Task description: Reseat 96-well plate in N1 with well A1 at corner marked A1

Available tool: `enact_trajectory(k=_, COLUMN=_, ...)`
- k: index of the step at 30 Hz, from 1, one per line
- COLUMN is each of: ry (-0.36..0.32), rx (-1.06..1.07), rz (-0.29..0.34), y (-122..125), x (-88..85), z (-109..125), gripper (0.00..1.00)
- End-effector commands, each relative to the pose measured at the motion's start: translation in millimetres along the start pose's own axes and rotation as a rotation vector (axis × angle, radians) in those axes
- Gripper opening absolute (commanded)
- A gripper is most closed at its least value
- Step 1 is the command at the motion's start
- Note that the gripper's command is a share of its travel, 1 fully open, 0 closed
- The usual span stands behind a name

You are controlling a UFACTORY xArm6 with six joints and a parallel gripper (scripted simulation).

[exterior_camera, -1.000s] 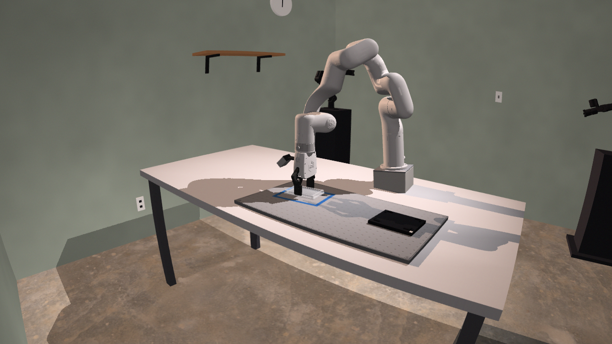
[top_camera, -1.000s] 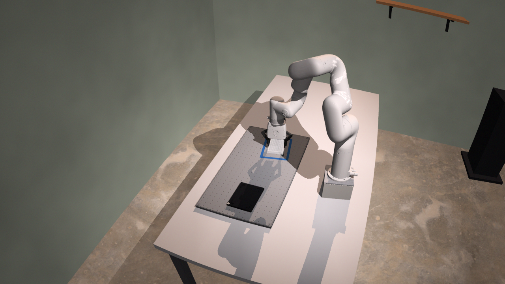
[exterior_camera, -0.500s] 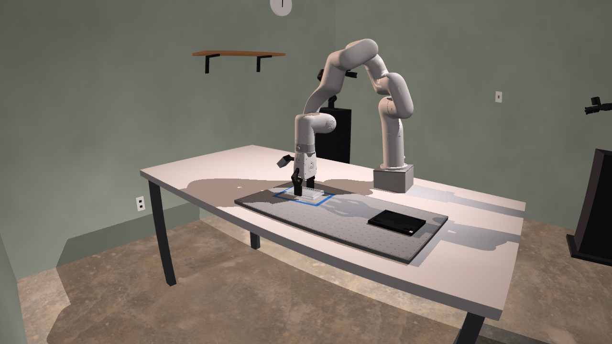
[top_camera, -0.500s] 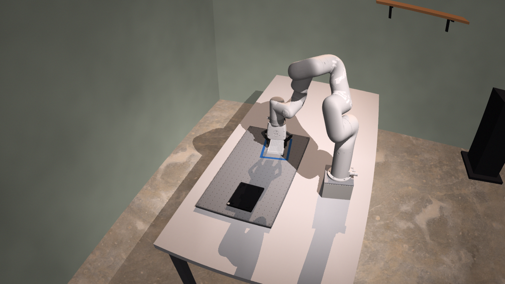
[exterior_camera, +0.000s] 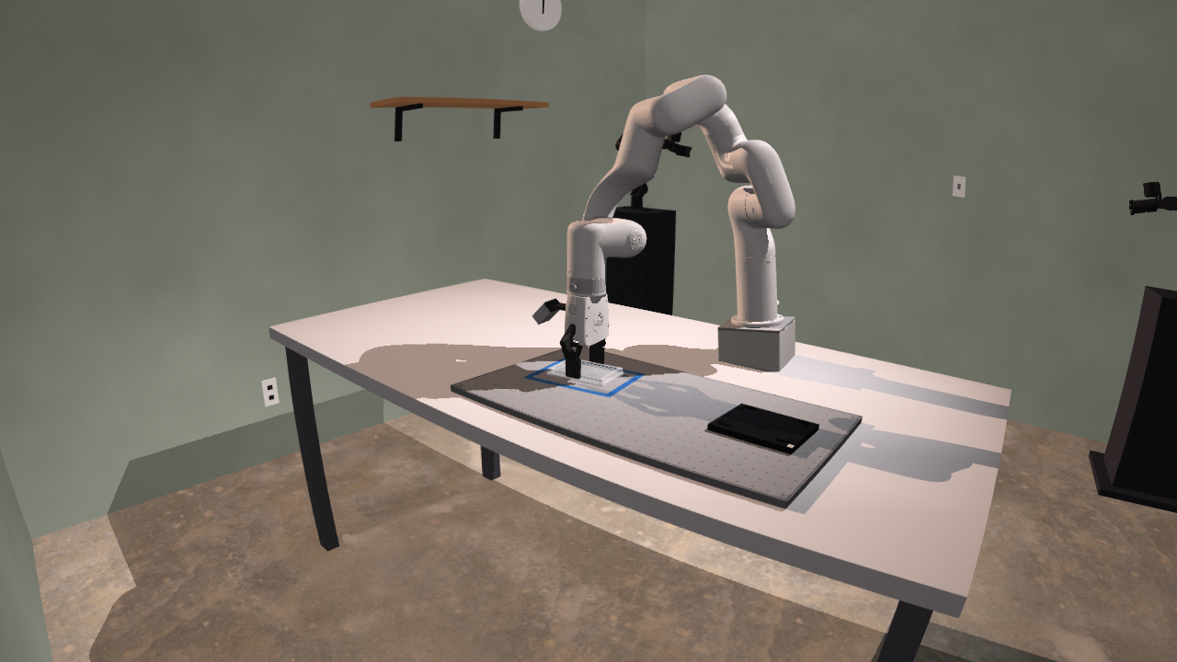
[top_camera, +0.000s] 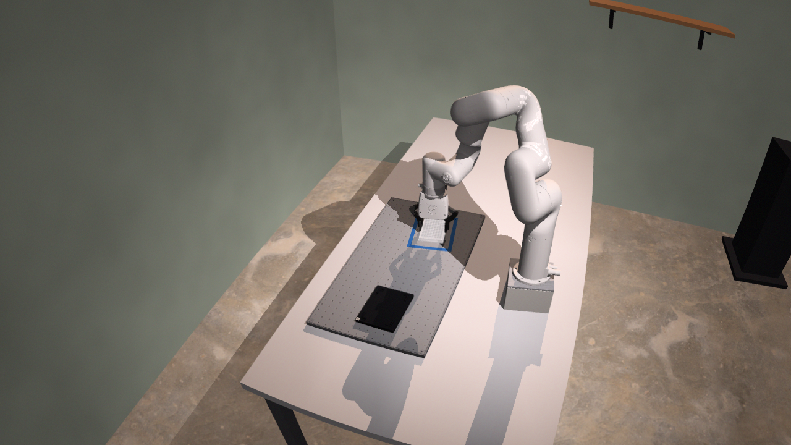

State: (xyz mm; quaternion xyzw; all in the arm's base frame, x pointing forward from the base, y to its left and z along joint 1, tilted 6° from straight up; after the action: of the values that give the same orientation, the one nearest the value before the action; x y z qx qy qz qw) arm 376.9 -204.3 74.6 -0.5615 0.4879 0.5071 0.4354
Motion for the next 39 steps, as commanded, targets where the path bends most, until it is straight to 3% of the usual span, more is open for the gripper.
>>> enact_trajectory(k=1, ry=0.002, rx=0.000, rz=-0.003, y=-0.9, x=-0.8, z=-0.7, gripper=0.00)
enact_trajectory(k=8, ry=0.002, rx=0.000, rz=-0.003, y=-0.9, x=0.2, z=-0.7, gripper=0.00)
enact_trajectory(k=9, ry=0.002, rx=0.000, rz=-0.003, y=-0.9, x=0.8, z=-0.7, gripper=1.00)
enact_trajectory(k=39, ry=0.002, rx=0.000, rz=-0.003, y=-1.0, x=0.8, z=-0.7, gripper=1.00)
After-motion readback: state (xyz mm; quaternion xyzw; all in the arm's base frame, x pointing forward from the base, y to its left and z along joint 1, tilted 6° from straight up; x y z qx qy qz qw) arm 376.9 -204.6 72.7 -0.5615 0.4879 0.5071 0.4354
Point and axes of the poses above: the point where the finger pads meet when closed, its own x axis out along the fingers, its own y axis across the jaws, z = x × y, the point moved 10 cm from there along -x, back along the fingers, and after that the axes turned 2 degrees about -x, right-handed, at the moved point
